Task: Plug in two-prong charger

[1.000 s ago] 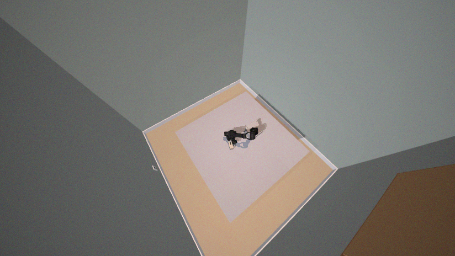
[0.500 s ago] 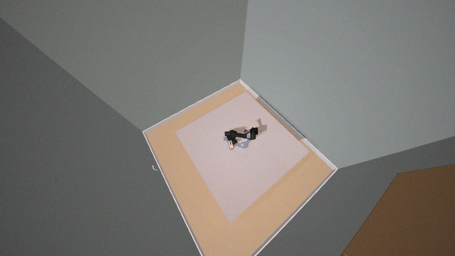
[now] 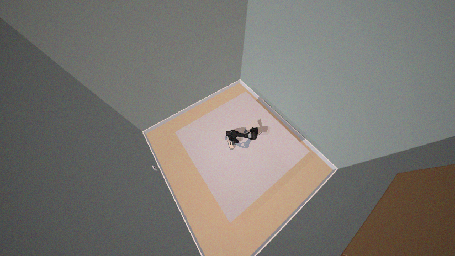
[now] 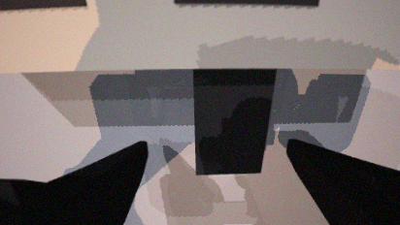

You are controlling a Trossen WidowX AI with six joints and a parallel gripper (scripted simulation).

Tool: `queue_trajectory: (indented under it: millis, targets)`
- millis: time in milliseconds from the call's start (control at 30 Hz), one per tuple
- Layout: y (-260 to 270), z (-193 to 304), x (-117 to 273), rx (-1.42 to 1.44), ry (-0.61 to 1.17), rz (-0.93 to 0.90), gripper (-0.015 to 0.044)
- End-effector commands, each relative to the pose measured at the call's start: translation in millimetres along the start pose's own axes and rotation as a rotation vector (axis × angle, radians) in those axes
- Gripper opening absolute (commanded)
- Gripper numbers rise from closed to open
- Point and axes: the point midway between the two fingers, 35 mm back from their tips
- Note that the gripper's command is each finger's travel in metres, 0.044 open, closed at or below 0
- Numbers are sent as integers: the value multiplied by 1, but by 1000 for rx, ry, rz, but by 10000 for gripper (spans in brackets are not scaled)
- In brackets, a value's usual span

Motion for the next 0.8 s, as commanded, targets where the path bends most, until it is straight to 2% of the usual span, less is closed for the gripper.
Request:
queue_trajectory:
  millis: [0,767]
  targets:
    - [0,5,0,5,0,5,440]
    - [-1,32,-2,4,1,5,440]
Point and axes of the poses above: the point midway between the two fingers, 35 mm back from their tips, its own x axis back along the fingers, its own y axis across the jaws, z = x × y
